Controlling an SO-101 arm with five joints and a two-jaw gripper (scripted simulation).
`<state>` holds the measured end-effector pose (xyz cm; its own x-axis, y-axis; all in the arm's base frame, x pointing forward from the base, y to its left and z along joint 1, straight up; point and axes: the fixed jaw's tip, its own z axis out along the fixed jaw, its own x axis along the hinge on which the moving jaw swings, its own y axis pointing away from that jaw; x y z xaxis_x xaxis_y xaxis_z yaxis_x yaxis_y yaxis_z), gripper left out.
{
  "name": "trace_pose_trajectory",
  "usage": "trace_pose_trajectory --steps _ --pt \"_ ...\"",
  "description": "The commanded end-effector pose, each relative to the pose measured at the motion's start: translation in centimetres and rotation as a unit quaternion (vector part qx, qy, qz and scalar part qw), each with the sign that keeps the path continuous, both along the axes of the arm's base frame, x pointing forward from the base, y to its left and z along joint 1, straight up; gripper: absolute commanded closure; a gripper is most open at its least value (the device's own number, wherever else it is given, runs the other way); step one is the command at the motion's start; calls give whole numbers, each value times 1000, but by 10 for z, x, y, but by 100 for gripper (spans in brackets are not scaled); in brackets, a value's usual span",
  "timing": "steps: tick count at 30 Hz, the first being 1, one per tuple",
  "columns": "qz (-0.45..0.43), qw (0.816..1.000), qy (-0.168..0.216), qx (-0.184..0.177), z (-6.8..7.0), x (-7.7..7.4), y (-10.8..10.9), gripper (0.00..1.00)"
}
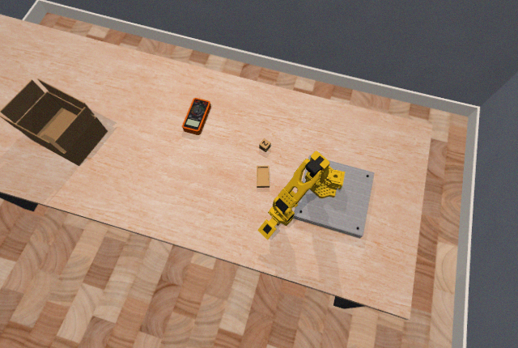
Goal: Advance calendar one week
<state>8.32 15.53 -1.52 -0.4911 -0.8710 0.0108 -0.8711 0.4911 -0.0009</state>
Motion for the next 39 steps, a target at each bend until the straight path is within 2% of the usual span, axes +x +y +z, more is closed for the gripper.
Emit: trace_pose_trajectory --steps 1,9,18,29,39 --pt "-2 1000 5 -8 -5 -3 -3 100" --pt "-2 1000 5 -8 -5 -3 -3 99" --pt "-2 1000 5 -8 -5 -3 -3 84" --pt "-2 1000 5 -8 -5 -3 -3 82" --pt "-2 1000 5 -8 -5 -3 -3 74"
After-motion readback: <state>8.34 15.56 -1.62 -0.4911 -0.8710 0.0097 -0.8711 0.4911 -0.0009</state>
